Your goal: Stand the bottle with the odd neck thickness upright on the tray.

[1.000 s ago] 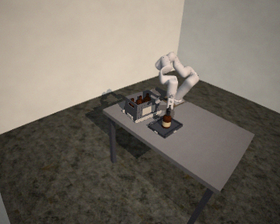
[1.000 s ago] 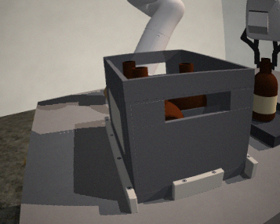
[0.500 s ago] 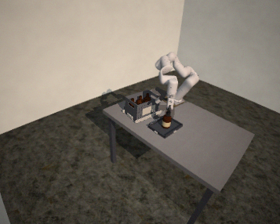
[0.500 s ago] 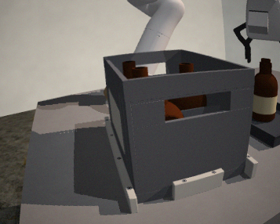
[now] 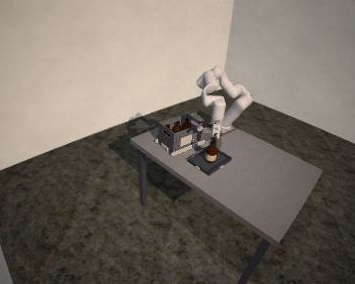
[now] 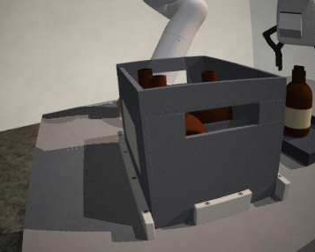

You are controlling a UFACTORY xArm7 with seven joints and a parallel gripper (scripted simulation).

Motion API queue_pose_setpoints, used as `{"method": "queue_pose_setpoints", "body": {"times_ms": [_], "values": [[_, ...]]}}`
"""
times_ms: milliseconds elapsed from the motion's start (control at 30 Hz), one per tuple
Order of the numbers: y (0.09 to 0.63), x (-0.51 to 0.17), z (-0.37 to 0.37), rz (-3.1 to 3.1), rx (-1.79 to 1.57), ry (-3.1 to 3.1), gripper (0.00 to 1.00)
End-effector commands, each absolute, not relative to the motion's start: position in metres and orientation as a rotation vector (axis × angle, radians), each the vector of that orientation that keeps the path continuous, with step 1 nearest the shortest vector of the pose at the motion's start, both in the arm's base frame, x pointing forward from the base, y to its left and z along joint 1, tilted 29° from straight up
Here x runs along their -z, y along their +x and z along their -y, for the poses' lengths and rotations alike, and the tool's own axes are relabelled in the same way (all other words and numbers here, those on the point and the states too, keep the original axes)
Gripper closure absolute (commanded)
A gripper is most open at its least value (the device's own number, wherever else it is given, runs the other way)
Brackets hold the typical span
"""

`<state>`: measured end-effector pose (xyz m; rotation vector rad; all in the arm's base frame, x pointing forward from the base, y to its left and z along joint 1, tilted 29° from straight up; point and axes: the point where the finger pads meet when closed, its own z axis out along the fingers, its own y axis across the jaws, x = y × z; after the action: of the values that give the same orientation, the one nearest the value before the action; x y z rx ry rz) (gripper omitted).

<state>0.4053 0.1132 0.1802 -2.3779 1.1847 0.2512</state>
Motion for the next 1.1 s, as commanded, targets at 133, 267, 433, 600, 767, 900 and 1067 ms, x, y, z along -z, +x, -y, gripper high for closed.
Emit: {"method": "queue_pose_setpoints", "body": {"times_ms": [133, 267, 433, 600, 767, 900, 1067], "values": [[0.4063, -0.1816, -0.1126, -1.185, -0.247, -2.376, 0.00], [0.4063, -0.1816, -0.1126, -1.185, -0.247, -2.376, 0.00], [0.4063, -0.1816, -0.1126, -1.185, -0.247, -2.376, 0.00], [0.4063, -0.1816, -0.1126, -1.185, -0.247, -2.376, 0.00], [0.4062, -0.1822, -0.1123, -1.185, -0.247, -2.376, 0.00], [0.4062, -0.1829, -0.1119, -1.185, -0.247, -2.376, 0.00], [0.4060, -0.1865, -0.1099, -1.185, -0.247, -2.376, 0.00]]}}
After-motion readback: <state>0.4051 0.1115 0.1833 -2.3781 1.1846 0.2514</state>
